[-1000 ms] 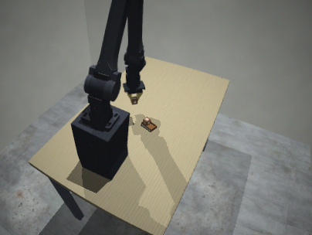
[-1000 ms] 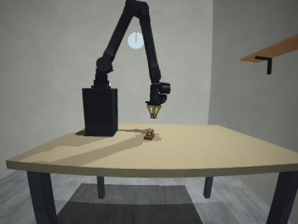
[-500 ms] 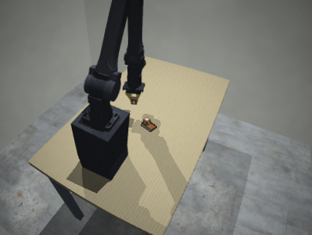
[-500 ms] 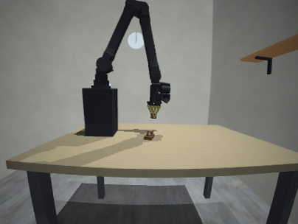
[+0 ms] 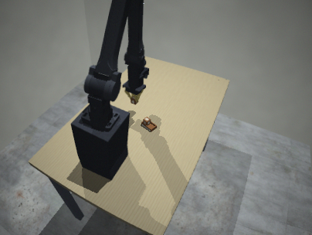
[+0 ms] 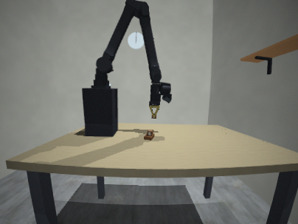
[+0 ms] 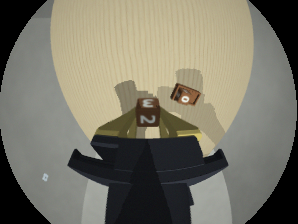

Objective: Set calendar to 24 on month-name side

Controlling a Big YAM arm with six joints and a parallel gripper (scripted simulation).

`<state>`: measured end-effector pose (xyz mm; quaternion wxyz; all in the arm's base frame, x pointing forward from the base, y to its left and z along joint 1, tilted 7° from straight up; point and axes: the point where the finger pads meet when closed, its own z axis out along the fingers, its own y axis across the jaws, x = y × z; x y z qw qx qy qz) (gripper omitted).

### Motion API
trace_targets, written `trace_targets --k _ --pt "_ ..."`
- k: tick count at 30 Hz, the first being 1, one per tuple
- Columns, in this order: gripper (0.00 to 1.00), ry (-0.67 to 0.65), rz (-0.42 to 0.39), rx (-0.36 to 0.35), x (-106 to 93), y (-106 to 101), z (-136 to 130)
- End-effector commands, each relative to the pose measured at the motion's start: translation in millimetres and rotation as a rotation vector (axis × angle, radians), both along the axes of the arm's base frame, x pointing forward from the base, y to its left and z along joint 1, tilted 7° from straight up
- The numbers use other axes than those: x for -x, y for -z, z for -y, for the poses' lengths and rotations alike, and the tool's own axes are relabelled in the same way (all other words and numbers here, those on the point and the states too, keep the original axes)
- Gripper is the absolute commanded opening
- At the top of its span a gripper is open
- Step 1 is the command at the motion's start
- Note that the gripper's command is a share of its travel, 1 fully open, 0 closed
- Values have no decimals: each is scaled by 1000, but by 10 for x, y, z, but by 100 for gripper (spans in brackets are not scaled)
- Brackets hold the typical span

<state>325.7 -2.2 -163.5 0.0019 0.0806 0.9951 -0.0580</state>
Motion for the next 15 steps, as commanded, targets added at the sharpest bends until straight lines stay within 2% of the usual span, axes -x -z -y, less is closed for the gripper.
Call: trace_targets --k 1,6,15 --pt "25 184 38 4 -156 -35 16" --pt "25 274 50 4 -162 -40 13" --pt "25 281 54 2 -170 -40 12"
